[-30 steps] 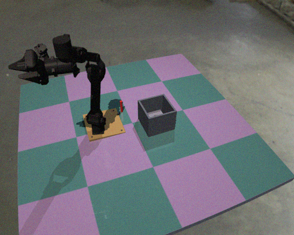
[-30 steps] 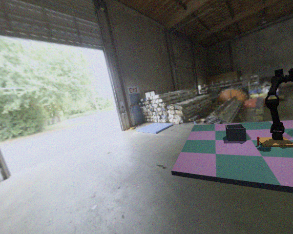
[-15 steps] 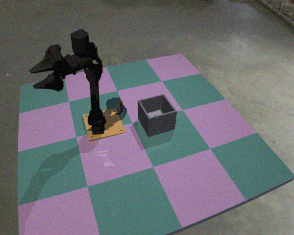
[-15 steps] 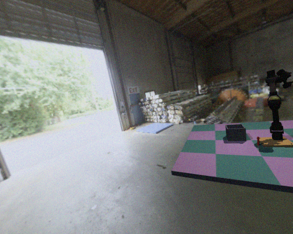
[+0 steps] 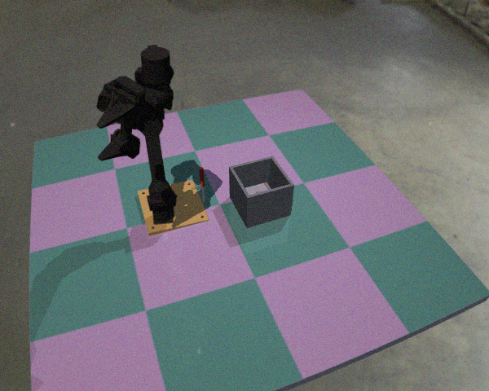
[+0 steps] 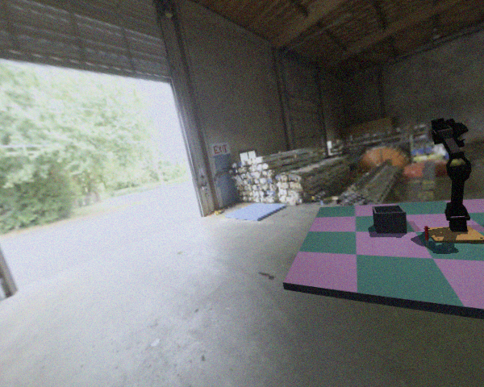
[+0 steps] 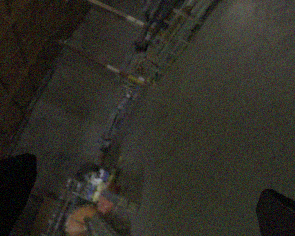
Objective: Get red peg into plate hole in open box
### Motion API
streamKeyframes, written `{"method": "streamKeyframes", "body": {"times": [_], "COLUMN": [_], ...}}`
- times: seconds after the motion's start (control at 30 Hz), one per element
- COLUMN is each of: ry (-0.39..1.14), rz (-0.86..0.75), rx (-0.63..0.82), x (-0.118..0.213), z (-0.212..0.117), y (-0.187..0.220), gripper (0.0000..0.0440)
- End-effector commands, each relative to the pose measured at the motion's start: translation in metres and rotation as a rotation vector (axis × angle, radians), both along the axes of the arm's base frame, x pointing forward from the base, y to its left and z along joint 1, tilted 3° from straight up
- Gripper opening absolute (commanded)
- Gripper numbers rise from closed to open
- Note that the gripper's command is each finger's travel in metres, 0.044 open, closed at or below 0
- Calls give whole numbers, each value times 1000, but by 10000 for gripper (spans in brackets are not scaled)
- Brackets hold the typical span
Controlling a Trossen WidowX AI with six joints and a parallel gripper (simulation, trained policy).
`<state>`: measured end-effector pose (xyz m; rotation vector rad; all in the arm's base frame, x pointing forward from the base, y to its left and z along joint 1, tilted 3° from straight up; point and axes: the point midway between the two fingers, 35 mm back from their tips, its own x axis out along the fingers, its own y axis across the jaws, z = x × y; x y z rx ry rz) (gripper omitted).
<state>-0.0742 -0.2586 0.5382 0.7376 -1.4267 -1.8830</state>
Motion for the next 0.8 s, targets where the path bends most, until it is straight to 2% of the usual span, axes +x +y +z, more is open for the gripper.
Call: {"method": "streamKeyframes", "body": {"times": [0.0, 0.77], "ry": [-32, -288], "rz": [84, 652], "rx": [-1, 53], "x": [18, 152], "z": [-6, -49], "y": [-5, -4], "gripper": [440, 440]}}
